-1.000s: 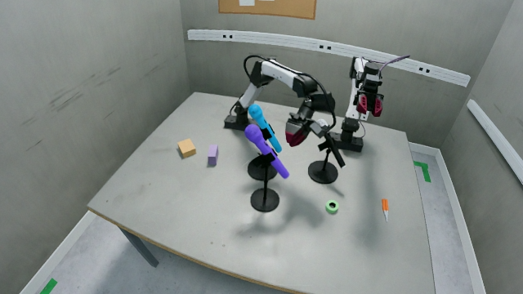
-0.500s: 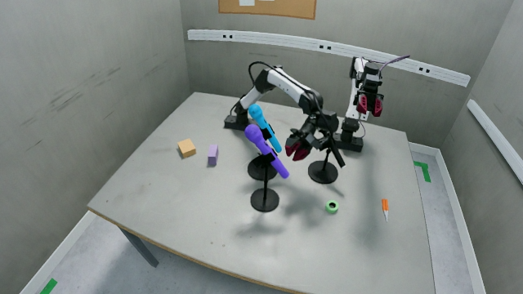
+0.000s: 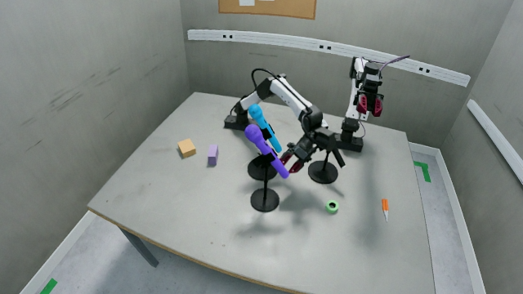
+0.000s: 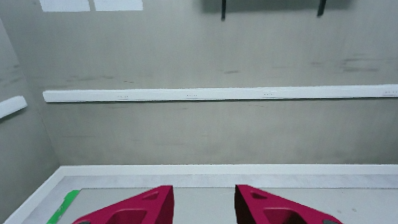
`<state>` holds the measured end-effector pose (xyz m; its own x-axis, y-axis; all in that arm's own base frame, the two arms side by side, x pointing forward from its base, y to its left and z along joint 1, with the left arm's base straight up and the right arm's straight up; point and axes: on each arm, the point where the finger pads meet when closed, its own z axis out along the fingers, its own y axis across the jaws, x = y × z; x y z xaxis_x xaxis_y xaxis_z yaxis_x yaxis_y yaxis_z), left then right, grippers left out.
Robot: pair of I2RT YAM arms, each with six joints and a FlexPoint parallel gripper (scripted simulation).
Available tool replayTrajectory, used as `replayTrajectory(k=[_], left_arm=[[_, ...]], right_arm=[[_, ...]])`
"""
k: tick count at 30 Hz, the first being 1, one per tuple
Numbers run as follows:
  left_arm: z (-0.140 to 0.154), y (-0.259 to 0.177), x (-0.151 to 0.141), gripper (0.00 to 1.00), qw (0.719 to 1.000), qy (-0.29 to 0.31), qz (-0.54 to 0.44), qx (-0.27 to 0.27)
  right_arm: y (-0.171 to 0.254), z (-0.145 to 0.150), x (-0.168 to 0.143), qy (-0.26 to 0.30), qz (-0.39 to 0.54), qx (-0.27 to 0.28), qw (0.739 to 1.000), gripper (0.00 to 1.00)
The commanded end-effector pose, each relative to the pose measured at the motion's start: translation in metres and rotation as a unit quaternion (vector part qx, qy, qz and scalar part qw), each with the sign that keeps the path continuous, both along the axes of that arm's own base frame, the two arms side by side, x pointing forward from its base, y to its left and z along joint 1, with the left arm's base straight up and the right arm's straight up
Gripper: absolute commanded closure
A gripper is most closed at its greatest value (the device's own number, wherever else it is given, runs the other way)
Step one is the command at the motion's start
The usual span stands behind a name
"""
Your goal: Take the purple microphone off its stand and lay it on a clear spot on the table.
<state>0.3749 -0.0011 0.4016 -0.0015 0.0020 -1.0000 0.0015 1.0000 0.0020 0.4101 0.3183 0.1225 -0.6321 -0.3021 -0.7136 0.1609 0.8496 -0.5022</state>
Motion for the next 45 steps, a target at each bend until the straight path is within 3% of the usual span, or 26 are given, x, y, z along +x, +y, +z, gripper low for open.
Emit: replayTrajectory(k=[1, 3, 4, 6, 7, 8, 20, 21, 24, 28, 38, 45], left_arm=[[0.000, -0.001, 0.000, 0.68, 1.000, -0.001, 0.001, 0.003], [0.000, -0.001, 0.000, 0.68, 1.000, -0.001, 0.001, 0.003], [0.000, -0.001, 0.000, 0.68, 1.000, -0.001, 0.001, 0.003], [0.000, -0.001, 0.000, 0.68, 1.000, -0.001, 0.001, 0.003], [0.000, -0.001, 0.000, 0.68, 1.000, -0.001, 0.001, 0.003], [0.000, -0.001, 0.000, 0.68, 1.000, -0.001, 0.001, 0.003], [0.000, -0.001, 0.000, 0.68, 1.000, -0.001, 0.001, 0.003], [0.000, -0.001, 0.000, 0.68, 1.000, -0.001, 0.001, 0.003], [0.000, -0.001, 0.000, 0.68, 1.000, -0.001, 0.001, 0.003], [0.000, -0.001, 0.000, 0.68, 1.000, -0.001, 0.001, 0.003], [0.000, -0.001, 0.000, 0.68, 1.000, -0.001, 0.001, 0.003], [0.000, -0.001, 0.000, 0.68, 1.000, -0.001, 0.001, 0.003]], right_arm=[[-0.002, -0.001, 0.008, -0.057, -0.075, 0.063, 0.994, 0.68], [-0.002, -0.001, 0.008, -0.057, -0.075, 0.063, 0.994, 0.68], [-0.008, -0.018, 0.009, -0.067, -0.099, 0.074, 0.990, 0.68], [-0.010, -0.020, 0.012, -0.112, -0.137, 0.126, 0.976, 0.68], [-0.001, -0.010, 0.009, -0.113, -0.123, 0.130, 0.977, 0.68], [-0.011, -0.025, 0.013, -0.104, -0.135, 0.115, 0.979, 0.68], [-0.024, -0.060, 0.018, -0.182, -0.215, 0.193, 0.940, 0.68], [-0.030, -0.073, 0.018, -0.194, -0.231, 0.200, 0.932, 0.68], [-0.028, -0.068, 0.021, -0.233, -0.251, 0.245, 0.907, 0.68], [-0.031, -0.079, 0.020, -0.197, -0.235, 0.200, 0.931, 0.68], [-0.028, -0.062, 0.020, -0.204, -0.242, 0.221, 0.923, 0.68], [-0.030, -0.067, 0.020, -0.199, -0.243, 0.216, 0.924, 0.68]])
